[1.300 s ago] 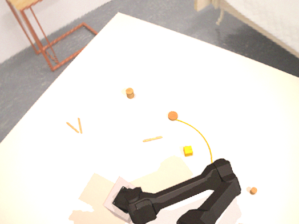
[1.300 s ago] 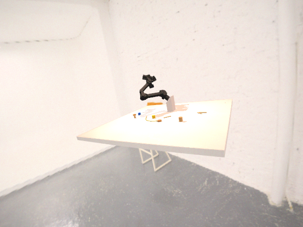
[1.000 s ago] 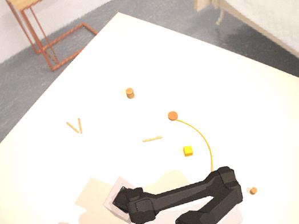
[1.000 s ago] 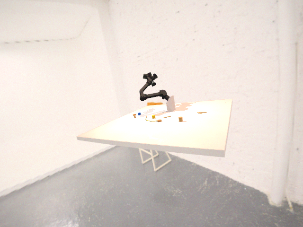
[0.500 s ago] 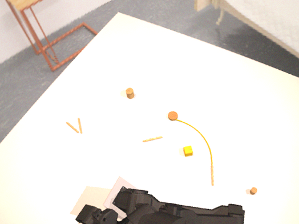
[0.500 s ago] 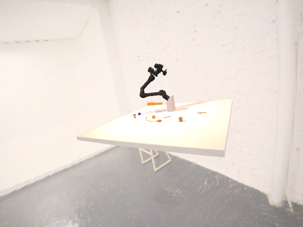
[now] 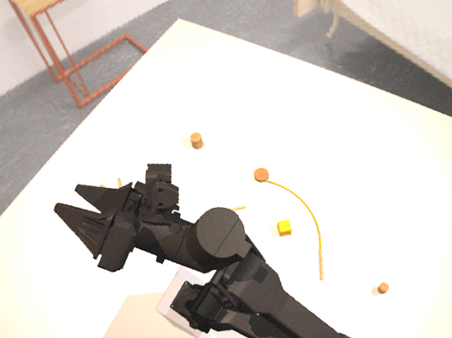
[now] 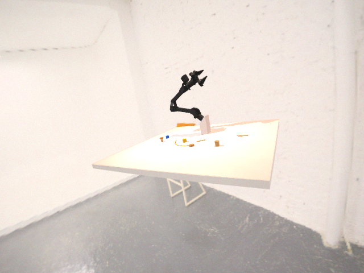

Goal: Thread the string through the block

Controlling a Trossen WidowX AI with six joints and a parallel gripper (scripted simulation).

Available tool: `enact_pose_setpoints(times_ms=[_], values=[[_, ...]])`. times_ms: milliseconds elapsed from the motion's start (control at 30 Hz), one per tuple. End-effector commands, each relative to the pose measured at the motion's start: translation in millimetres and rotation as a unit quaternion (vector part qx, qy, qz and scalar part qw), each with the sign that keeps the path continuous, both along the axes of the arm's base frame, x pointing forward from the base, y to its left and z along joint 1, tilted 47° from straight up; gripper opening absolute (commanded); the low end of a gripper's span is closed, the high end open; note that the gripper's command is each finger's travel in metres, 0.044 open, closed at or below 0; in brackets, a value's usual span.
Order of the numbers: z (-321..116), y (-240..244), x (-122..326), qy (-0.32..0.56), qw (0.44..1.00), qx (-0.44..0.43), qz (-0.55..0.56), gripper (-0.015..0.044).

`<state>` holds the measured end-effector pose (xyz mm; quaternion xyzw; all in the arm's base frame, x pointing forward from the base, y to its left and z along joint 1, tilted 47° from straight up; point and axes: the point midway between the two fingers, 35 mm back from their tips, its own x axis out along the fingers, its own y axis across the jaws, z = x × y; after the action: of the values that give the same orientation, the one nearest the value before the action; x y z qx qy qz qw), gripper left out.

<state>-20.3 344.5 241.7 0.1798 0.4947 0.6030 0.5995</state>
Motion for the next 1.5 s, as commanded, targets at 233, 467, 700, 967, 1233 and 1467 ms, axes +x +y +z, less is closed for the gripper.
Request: enact_pose_setpoints(times_ms=[233,467,700,967,1233,1467], values=[[-73.8,-21.9,164.1,-0.257,0.939,-0.173,-0.147,0.044],[-116.9,-89.5,254.0,-0.367,0.847,-0.35,-0.162,0.044],[-152.1,-187.3,313.0,-0.399,0.734,-0.541,-0.099,0.044],[-180.1,-319.3,332.5,-0.326,0.609,-0.719,0.072,0.044],[-192.0,-432.0,306.6,-0.179,0.534,-0.776,0.284,0.044],[-192.2,-434.2,305.7,-0.175,0.533,-0.776,0.289,0.044]])
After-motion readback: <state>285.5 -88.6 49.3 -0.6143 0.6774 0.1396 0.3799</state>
